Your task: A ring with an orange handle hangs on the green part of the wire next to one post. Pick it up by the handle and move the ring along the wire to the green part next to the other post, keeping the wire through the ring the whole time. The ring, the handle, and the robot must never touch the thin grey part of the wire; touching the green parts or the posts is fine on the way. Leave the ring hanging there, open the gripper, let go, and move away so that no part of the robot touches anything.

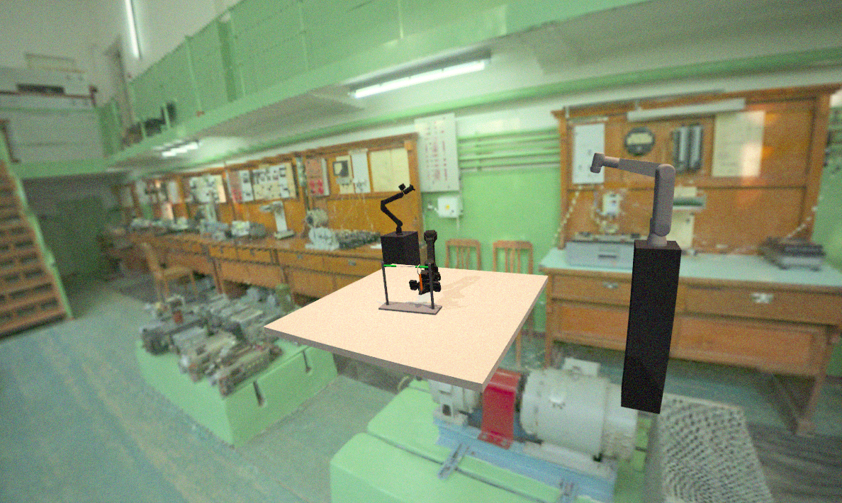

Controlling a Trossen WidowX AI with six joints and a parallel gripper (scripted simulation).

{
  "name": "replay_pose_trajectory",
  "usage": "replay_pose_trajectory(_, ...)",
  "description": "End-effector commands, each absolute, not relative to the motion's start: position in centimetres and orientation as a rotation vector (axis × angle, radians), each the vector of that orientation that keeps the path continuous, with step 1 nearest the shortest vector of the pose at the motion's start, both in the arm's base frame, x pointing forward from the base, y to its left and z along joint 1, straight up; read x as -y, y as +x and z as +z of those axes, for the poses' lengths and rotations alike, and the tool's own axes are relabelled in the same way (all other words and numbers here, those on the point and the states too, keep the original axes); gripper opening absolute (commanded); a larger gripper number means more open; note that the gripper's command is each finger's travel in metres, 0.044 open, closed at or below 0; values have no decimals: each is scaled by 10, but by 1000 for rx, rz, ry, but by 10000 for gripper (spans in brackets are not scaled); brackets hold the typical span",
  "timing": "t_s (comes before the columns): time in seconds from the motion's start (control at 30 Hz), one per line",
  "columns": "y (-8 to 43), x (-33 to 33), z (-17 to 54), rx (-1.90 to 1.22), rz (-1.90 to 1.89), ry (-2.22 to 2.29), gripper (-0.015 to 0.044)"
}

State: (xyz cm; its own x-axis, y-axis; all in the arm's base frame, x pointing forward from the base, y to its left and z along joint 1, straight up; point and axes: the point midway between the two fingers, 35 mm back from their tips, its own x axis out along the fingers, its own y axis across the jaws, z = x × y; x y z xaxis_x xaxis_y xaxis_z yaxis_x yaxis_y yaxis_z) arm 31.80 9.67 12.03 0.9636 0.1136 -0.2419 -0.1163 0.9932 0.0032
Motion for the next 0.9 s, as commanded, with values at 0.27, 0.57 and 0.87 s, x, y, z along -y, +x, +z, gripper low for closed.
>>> replay_pose_trajectory(0.27,318,-96,119,-246,110,-6,-150)
replay_pose_trajectory(0.57,318,-97,120,-245,116,-11,7)
replay_pose_trajectory(0.87,314,-97,121,-246,116,-10,160)
